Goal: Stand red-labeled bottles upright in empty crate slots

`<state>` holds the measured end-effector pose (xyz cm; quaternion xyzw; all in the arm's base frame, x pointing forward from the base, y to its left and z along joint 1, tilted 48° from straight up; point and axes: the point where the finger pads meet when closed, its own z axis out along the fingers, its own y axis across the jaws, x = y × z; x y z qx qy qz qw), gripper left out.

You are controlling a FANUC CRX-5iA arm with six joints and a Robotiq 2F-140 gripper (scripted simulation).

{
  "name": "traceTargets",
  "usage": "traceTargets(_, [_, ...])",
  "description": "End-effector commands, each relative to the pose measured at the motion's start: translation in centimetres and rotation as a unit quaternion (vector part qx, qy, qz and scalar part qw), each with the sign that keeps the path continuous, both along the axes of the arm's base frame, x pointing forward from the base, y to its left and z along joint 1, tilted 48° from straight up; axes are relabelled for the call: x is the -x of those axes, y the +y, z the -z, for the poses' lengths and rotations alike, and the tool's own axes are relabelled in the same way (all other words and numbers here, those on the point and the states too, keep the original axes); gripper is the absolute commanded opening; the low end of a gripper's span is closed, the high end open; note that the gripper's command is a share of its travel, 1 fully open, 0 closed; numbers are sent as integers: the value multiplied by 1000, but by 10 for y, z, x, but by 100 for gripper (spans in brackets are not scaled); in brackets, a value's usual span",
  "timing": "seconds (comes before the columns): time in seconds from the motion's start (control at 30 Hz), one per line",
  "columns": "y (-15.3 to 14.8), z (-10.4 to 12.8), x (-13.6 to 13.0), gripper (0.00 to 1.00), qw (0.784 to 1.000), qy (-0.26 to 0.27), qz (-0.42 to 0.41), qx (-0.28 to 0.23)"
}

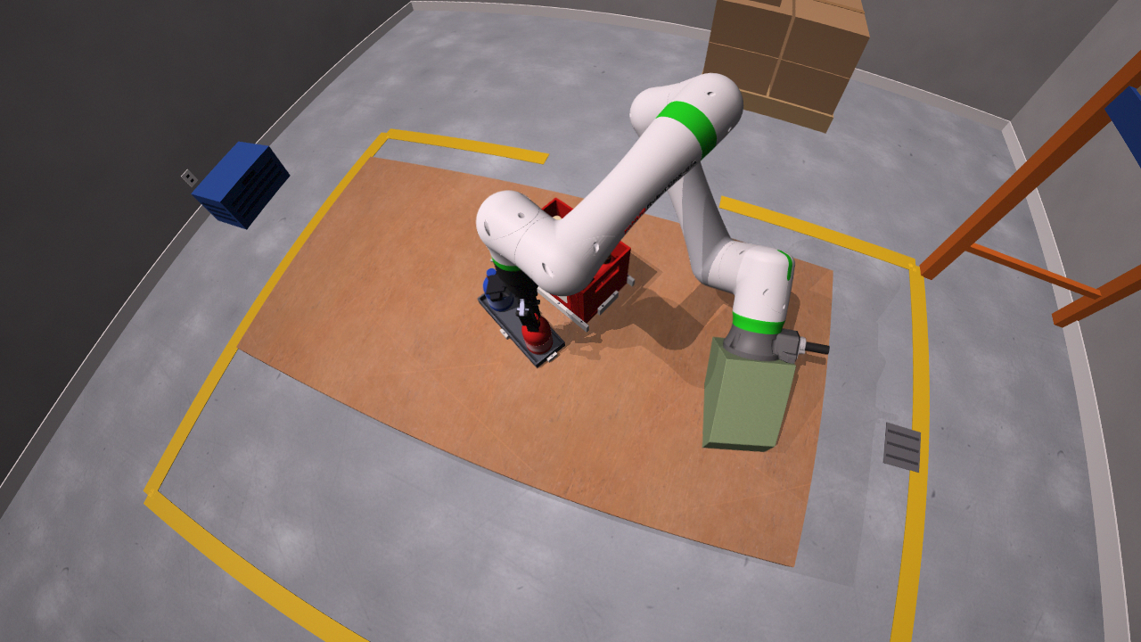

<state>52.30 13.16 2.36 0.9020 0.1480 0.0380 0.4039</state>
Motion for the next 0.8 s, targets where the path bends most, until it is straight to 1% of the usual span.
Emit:
traceTargets(0.0, [1, -1, 0, 10, 1000, -1, -1, 0])
traceTargets(0.77, [6, -6, 1, 10, 1000, -1, -1, 0])
